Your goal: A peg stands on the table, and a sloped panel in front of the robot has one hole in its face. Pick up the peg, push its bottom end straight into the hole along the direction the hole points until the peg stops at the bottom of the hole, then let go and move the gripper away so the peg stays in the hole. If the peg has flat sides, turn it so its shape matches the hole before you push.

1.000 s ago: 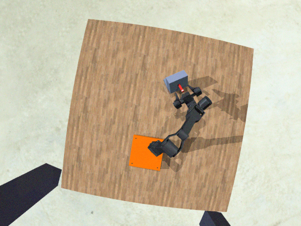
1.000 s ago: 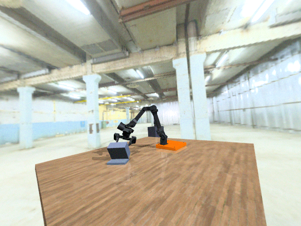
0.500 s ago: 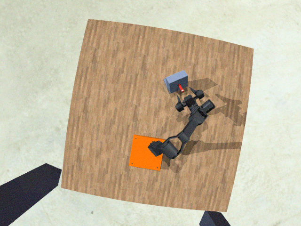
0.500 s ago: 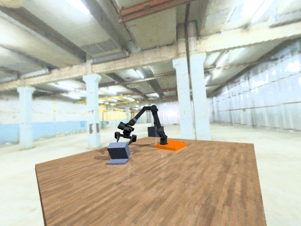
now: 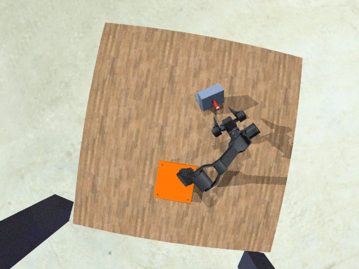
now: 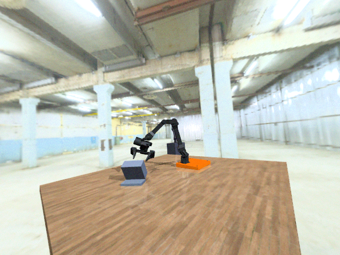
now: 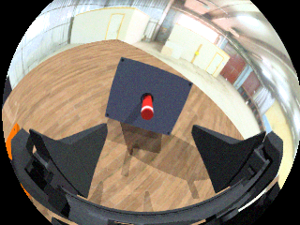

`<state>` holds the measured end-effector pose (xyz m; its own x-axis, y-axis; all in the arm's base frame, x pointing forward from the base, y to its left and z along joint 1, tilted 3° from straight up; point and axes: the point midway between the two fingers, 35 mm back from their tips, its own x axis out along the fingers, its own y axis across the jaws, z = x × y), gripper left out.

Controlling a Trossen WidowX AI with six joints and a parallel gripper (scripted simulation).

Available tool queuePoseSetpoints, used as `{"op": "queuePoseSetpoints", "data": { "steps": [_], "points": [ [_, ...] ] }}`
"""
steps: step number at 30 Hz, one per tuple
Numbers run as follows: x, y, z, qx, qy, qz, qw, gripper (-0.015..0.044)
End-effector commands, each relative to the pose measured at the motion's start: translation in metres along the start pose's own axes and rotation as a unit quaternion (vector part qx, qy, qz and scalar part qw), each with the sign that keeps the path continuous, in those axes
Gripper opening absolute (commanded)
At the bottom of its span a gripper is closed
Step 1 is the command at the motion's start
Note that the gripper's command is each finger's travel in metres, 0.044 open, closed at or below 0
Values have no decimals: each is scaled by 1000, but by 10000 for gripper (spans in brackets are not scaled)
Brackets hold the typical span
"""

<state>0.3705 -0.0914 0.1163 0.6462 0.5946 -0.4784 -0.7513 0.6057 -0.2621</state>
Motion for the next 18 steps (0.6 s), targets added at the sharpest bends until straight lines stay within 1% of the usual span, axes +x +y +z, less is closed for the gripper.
{"op": "queuePoseSetpoints", "data": {
  "steps": [1,18],
  "points": [
    [-8,-1,1,-4,-2,-1,1000,440],
    [-32,0,-3,0,-4,-3,1000,440]
  ]
}}
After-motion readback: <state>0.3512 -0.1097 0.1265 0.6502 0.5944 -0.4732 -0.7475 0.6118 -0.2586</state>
